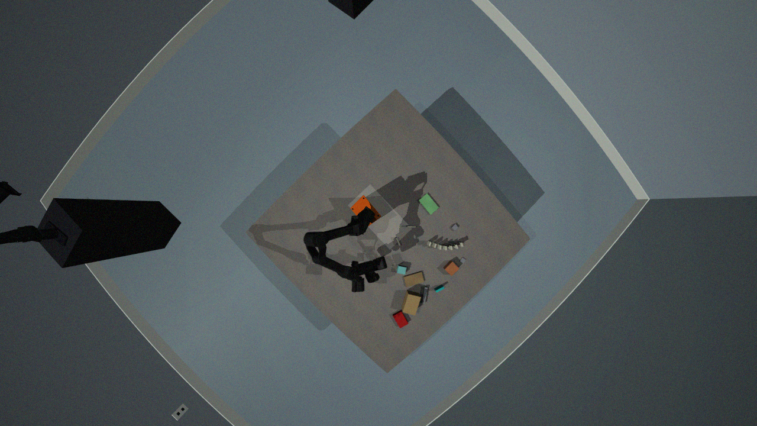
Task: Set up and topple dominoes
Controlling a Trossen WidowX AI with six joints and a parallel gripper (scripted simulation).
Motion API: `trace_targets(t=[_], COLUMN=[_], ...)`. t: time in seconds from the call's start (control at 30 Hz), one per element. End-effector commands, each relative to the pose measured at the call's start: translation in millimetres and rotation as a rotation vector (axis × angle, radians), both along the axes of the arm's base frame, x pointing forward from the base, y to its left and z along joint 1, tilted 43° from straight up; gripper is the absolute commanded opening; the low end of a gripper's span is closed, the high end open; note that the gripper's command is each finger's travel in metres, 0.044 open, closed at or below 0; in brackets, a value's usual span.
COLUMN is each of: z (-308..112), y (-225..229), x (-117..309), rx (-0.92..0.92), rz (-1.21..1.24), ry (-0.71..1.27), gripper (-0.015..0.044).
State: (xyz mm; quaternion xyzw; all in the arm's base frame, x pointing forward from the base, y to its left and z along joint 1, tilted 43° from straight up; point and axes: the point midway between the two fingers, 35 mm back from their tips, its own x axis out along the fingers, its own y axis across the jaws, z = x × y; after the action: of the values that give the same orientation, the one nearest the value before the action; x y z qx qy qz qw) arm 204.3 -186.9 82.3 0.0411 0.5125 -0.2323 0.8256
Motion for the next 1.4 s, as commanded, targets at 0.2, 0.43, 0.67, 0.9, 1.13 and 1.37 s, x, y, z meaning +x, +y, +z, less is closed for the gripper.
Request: trace_targets(t=[0.2,0.43,0.67,0.9,1.13,1.37], z=[1.6,7.2,15.8,25.3,34.9,43.9], y=[-13.4,-21.6,-26.6,-28.0,-24.6,-14.2], x=[3.9,1.6,-4.7,-15.1,-27.2,-39.4], rx=[-0.029,-0.087,-0.173,-0.283,-0.408,-0.544], rz=[0.070,0.129,0.198,0.270,0.351,0.450], ry=[-0.217,-0.354,-0.475,-0.564,-0.632,-0.686], gripper=[0.0022,0.0022,0.0022,0.0022,0.0022,0.0022])
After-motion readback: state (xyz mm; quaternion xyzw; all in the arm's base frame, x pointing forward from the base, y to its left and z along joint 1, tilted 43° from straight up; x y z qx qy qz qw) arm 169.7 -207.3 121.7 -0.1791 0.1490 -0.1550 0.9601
